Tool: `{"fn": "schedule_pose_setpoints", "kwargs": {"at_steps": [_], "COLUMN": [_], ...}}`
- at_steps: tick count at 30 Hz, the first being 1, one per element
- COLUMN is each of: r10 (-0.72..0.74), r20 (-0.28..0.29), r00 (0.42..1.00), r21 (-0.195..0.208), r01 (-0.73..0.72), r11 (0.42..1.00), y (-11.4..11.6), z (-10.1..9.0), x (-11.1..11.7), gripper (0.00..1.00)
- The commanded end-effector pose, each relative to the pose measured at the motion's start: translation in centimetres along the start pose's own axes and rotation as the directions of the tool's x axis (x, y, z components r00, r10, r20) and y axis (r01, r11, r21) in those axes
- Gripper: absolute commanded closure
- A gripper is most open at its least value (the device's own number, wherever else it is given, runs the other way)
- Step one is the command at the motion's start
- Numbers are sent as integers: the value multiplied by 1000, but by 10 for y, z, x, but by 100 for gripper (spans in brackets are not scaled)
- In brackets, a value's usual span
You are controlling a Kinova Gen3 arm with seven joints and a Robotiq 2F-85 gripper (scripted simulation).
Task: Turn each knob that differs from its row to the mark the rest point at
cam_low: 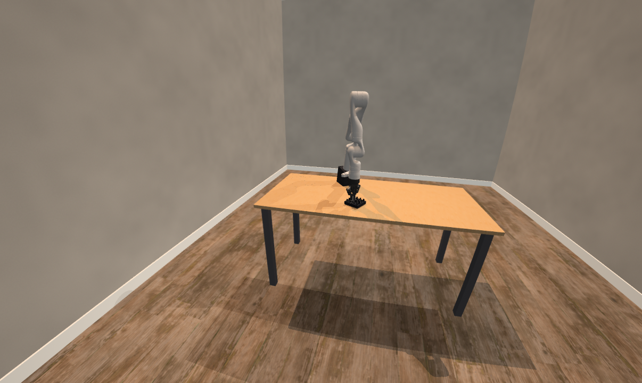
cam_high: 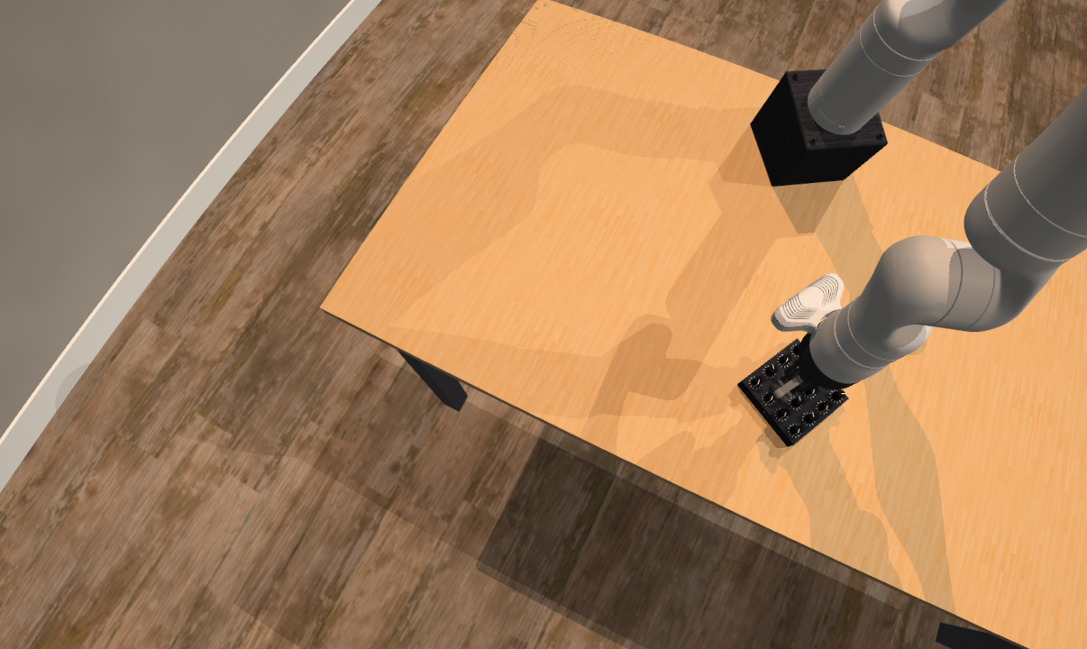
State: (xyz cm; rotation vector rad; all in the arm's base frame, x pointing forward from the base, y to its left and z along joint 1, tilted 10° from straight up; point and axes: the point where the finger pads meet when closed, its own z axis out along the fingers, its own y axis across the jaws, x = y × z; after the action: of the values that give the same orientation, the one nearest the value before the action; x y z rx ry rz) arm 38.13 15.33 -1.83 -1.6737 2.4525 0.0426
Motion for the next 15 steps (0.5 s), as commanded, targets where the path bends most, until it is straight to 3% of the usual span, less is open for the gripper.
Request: {"fn": "schedule_pose_setpoints", "kwargs": {"at_steps": [1,15], "r10": [0,0], "r20": [1,1], "r00": [1000,1000], "r21": [1,1], "r01": [0,0], "r11": [1000,1000], "y": [0,0], "z": [-2,-31], "x": [0,0], "gripper": [81,81]}}
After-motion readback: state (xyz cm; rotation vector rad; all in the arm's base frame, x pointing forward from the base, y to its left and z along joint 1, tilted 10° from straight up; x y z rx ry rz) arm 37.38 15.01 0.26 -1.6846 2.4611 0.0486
